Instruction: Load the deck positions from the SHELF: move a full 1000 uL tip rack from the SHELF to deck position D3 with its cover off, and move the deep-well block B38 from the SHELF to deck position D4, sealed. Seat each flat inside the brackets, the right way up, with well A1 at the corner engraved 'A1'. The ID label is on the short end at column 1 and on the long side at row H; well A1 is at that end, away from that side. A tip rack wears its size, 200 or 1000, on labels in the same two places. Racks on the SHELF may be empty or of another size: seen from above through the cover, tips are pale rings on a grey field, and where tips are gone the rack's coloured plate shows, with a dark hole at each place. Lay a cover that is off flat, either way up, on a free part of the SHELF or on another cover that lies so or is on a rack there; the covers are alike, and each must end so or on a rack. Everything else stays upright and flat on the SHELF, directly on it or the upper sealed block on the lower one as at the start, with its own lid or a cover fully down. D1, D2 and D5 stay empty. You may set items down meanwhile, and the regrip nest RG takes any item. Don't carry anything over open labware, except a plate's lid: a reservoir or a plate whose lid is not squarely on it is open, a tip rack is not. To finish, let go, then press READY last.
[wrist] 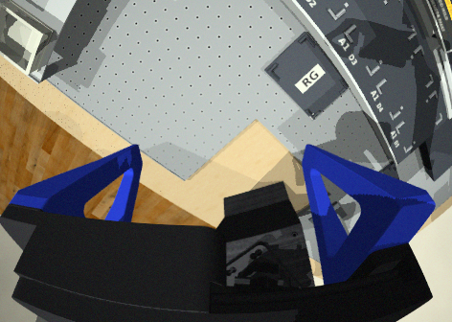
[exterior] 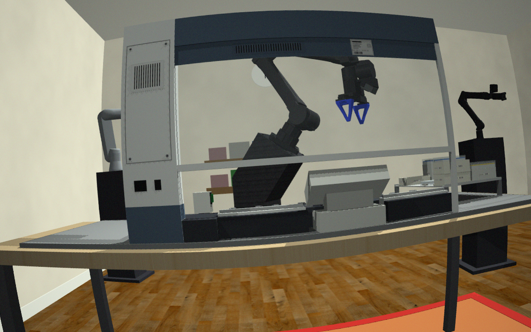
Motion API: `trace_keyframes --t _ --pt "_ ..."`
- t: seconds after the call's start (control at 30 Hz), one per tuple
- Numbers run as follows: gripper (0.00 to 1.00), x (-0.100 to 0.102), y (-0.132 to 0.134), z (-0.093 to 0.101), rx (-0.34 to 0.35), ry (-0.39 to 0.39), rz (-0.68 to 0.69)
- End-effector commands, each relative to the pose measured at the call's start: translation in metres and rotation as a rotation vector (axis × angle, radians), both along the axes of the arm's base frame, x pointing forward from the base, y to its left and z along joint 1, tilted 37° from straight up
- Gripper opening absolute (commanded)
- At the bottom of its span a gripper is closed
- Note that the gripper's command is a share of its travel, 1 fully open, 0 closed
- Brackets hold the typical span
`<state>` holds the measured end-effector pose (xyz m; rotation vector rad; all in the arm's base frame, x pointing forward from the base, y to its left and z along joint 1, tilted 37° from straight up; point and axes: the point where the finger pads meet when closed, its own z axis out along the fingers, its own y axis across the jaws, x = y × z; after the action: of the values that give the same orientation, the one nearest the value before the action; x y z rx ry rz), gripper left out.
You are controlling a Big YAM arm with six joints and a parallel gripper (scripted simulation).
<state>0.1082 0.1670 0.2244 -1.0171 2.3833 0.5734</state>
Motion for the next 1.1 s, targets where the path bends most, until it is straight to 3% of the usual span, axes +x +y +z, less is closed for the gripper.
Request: trace_keyframes --t 0.0,0.33,0.37,0.4,0.83,0.93,0.97,1.07 --pt "1.00 -0.010 0.020 0.038 0.071 -0.022 0.026" --pt "1.00 -0.035 0.052 0.052 0.039 -0.095 0.150" --pt "1.00 -0.040 0.048 0.024 -0.030 -0.084 0.168" --pt "1.00 -0.042 0.058 0.054 0.023 -0.112 0.181" --pt "1.00 -0.083 0.108 0.075 -0.044 -0.258 0.401" --pt "1.00 -0.085 0.108 0.067 -0.075 -0.266 0.420" --pt "1.00 -0.089 0.114 0.077 -0.061 -0.279 0.433" --pt "1.00 -0.099 0.128 0.083 -0.066 -0.312 0.479"
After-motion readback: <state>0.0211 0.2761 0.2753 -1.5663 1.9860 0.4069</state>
